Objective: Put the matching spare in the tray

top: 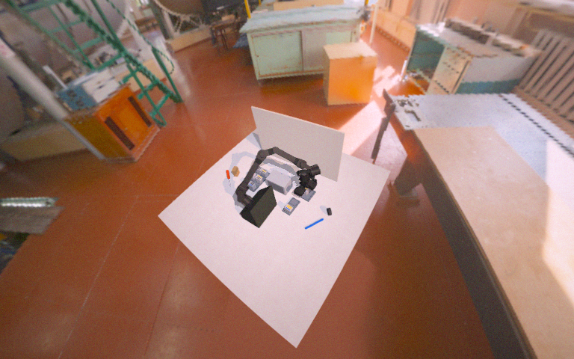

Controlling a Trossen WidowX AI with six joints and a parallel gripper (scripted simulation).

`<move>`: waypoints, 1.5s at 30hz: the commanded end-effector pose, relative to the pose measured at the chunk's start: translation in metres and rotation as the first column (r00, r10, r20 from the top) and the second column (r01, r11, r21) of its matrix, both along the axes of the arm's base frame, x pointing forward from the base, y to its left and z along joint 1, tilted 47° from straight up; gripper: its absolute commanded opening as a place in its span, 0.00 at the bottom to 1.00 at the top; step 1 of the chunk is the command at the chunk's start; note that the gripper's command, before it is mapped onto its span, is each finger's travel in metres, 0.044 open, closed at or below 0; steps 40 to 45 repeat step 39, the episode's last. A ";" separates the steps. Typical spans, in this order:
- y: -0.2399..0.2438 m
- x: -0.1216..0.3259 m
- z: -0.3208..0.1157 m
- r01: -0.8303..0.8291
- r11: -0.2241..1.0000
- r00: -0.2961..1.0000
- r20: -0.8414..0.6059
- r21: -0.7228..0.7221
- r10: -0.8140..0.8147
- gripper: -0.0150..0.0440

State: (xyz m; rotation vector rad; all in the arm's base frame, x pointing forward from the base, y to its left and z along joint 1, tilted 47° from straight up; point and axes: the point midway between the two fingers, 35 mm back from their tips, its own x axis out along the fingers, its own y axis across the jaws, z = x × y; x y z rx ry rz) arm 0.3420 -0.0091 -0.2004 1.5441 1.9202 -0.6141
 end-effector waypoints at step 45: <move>-0.078 0.017 0.072 0.030 1.000 1.000 0.010 -0.001 -0.030 1.00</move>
